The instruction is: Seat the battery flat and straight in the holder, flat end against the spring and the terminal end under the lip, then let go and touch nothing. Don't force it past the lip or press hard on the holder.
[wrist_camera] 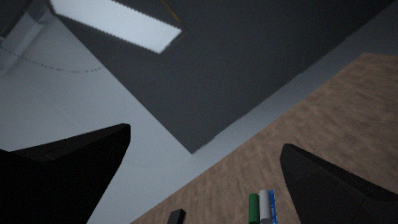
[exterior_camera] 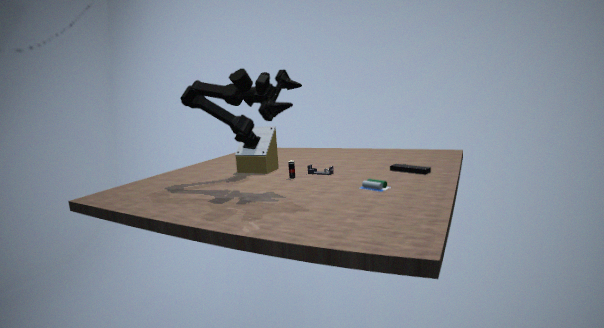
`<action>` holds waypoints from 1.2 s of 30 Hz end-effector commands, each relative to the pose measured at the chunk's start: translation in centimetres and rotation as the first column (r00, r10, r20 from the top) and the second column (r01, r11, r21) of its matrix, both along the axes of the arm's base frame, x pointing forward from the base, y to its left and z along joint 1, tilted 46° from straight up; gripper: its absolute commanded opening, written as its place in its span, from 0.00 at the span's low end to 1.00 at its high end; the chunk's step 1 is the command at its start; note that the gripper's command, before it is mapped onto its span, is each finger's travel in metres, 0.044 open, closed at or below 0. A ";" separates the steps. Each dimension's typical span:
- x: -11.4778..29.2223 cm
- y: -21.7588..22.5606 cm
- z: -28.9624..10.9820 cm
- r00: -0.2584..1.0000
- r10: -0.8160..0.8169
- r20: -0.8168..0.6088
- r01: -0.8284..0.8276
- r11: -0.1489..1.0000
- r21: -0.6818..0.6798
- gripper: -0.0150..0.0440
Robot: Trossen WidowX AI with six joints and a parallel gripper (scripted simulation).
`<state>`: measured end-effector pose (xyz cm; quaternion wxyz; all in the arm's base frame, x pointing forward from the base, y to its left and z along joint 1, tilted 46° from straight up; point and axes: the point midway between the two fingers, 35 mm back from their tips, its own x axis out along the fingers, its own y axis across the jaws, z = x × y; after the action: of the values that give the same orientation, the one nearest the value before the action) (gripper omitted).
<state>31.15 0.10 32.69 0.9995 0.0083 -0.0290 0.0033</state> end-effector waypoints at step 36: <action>-3.9 -2.9 -29.0 0.063 -0.682 -0.729 0.677 0.565 -0.471 0.25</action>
<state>27.55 -1.16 5.26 0.7503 0.0014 0.4703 -0.4645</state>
